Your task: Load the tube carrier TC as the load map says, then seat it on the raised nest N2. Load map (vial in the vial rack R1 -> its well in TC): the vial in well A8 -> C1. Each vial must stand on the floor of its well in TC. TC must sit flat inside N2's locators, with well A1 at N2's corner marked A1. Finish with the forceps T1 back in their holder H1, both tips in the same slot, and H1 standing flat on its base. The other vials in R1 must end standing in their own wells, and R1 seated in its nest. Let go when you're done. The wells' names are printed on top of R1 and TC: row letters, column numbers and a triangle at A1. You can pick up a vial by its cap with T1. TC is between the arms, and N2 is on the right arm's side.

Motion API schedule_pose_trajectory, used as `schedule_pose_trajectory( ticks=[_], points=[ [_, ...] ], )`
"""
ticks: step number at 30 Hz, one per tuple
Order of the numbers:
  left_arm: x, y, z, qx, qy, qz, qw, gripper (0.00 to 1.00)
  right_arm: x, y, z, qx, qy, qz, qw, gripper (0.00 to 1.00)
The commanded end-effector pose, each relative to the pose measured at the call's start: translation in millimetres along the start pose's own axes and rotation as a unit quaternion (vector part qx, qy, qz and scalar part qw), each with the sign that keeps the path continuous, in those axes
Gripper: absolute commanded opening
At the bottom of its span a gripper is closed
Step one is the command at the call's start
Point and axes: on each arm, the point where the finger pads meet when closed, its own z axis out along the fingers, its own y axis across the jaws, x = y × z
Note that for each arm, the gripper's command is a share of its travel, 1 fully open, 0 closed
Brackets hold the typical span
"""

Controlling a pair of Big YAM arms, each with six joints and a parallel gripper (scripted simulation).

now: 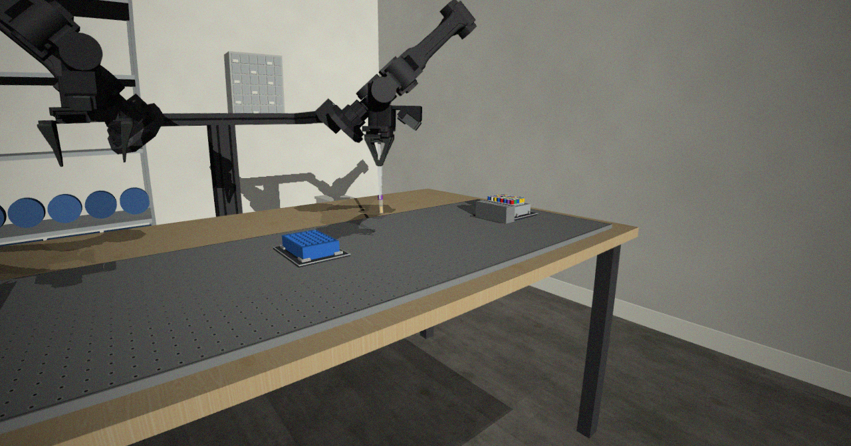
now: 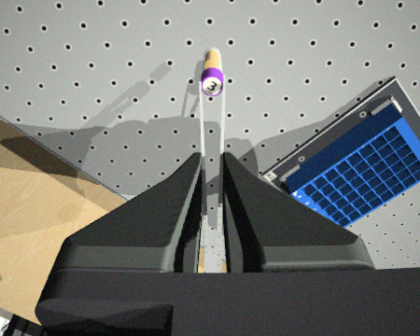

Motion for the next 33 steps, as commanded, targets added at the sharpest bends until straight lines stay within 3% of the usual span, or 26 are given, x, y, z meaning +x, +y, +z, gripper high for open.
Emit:
schedule_pose_trajectory(
  ticks=[1, 23, 33],
  points=[
    [4, -16, -8, 0.009, -0.003, -0.004, 1.0, 0.09, -8, -3, -4, 0.0, -0.006, 0.009, 1.0, 1.0],
    [22, -32, -8, 0.009, -0.003, -0.013, 1.0, 0.09, -8, -3, -4, 0.0, -0.006, 0.009, 1.0, 1.0],
    [43, -43, -8, 0.009, -0.002, -0.004, 1.0, 0.09, -8, -3, -4, 0.0, -0.006, 0.009, 1.0, 1.0]
  ],
)
